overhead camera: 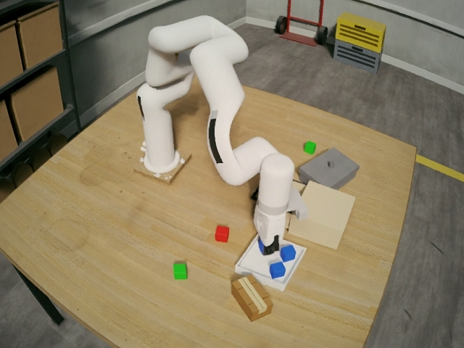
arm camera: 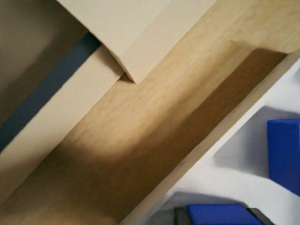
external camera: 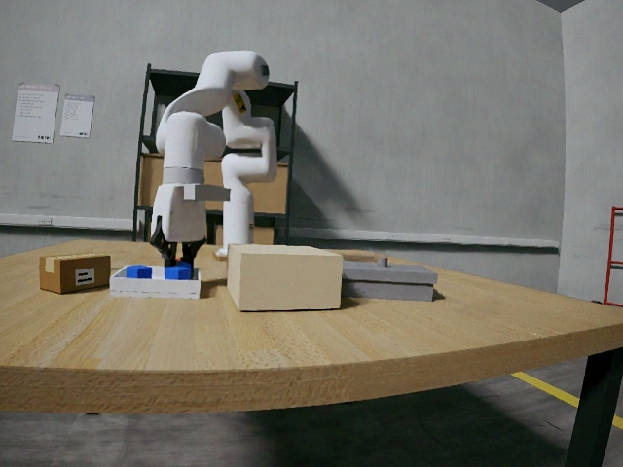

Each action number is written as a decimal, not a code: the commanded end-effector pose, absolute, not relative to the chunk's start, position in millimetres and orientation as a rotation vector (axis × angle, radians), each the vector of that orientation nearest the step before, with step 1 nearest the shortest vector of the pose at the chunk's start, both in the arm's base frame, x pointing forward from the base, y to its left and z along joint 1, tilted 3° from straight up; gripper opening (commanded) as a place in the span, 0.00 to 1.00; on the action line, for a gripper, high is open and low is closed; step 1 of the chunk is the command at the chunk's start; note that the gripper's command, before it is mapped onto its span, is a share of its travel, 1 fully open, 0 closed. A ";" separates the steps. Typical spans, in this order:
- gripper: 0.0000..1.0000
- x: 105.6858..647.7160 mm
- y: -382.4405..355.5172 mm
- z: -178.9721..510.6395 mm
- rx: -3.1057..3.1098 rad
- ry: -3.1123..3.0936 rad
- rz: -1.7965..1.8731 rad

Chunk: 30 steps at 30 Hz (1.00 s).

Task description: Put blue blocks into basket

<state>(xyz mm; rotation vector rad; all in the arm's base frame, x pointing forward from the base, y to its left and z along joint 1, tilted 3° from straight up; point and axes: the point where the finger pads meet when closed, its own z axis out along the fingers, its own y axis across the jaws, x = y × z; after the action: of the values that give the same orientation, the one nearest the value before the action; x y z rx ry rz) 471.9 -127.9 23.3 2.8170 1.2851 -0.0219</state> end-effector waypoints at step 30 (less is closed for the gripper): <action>0.52 472.3 -128.0 23.4 2.816 1.285 -0.021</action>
<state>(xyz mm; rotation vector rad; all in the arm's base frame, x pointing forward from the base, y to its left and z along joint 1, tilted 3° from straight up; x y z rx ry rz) 470.4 -127.6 21.3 2.8195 1.2861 -0.0274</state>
